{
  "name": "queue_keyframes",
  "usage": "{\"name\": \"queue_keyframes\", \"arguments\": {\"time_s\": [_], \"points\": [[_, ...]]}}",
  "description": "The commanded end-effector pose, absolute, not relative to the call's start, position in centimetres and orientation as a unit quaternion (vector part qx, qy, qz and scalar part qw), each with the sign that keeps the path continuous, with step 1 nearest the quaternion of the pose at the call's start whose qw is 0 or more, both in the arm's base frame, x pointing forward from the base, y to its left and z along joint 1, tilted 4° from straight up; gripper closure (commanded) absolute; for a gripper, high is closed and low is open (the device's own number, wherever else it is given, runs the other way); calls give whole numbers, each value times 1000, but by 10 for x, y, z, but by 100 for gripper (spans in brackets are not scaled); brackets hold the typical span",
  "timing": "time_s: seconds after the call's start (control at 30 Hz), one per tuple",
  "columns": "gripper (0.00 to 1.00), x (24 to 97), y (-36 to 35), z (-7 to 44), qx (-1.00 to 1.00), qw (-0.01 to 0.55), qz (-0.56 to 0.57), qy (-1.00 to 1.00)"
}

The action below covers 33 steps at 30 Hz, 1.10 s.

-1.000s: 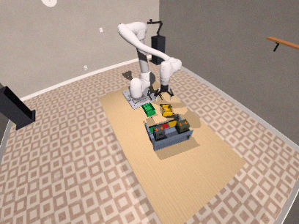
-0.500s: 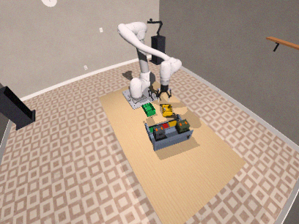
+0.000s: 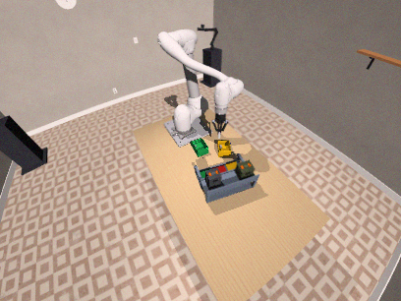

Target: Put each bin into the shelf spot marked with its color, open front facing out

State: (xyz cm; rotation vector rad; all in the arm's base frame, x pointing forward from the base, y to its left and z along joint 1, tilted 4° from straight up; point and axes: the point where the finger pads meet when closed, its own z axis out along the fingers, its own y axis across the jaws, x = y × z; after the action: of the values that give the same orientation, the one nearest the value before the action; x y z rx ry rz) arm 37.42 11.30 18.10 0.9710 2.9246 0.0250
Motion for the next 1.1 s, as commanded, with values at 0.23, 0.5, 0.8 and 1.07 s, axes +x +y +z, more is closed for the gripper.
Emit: {"name": "queue_keyframes", "arguments": {"time_s": [0.23, 0.5, 0.8, 1.07], "points": [[90, 375, 113, 180, 315, 34, 8, 949], [90, 375, 113, 180, 315, 34, 8, 949], [76, 375, 113, 180, 315, 34, 8, 949], [76, 375, 113, 180, 315, 34, 8, 949]]}}
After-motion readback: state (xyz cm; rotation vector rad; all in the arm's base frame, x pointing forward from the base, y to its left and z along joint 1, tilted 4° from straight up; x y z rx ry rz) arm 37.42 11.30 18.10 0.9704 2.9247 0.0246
